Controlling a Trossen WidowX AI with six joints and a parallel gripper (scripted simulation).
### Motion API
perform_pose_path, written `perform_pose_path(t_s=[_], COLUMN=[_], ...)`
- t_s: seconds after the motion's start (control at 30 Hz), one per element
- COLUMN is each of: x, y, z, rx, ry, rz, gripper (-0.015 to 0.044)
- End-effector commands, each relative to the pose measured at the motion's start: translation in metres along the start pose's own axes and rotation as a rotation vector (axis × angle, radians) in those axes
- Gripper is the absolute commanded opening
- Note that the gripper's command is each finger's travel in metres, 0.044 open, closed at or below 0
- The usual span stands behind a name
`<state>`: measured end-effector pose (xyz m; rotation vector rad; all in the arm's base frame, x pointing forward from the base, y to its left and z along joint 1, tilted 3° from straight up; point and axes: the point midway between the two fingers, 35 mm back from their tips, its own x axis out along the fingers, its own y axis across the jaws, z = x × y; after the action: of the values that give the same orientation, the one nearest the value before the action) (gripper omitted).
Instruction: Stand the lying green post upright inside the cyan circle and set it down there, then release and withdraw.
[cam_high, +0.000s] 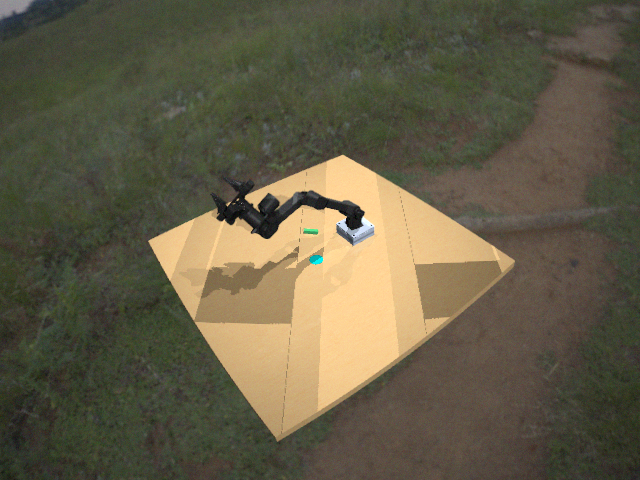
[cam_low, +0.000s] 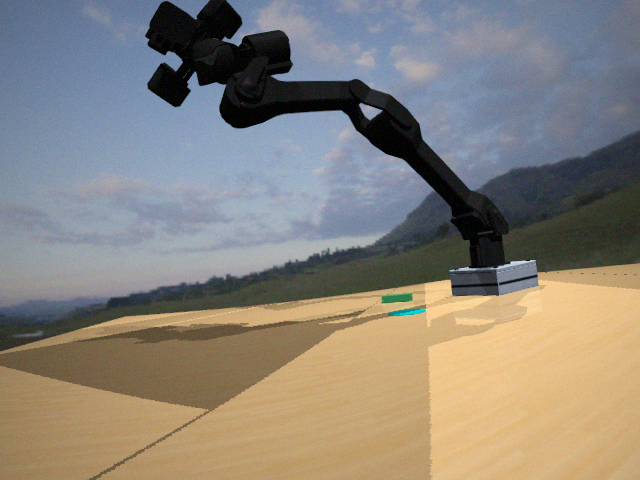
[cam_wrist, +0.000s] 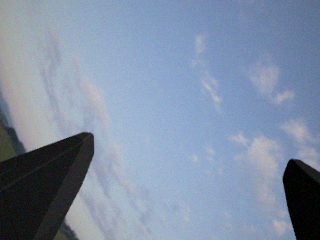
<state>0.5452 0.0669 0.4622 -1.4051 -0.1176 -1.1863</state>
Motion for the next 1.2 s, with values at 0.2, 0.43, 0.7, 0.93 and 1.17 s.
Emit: perform_pose_path(t_s=[0.2, 0.43, 0.7, 0.93, 1.17], x=[0.021, 0.041, 0.053, 0.053, 0.043], y=[0.019, 0.047, 0.081, 0.111, 0.137], z=[-0.006, -0.022, -0.050, -0.085, -0.128], rx=[-0.007, -0.005, 0.013, 0.042, 0.084], ry=[-0.071, -0.143, -0.187, -0.184, -0.136], rz=[0.065, 0.181, 0.352, 0.527, 0.716], gripper=[0.0233, 0.0233, 0.0233, 0.0233, 0.0233])
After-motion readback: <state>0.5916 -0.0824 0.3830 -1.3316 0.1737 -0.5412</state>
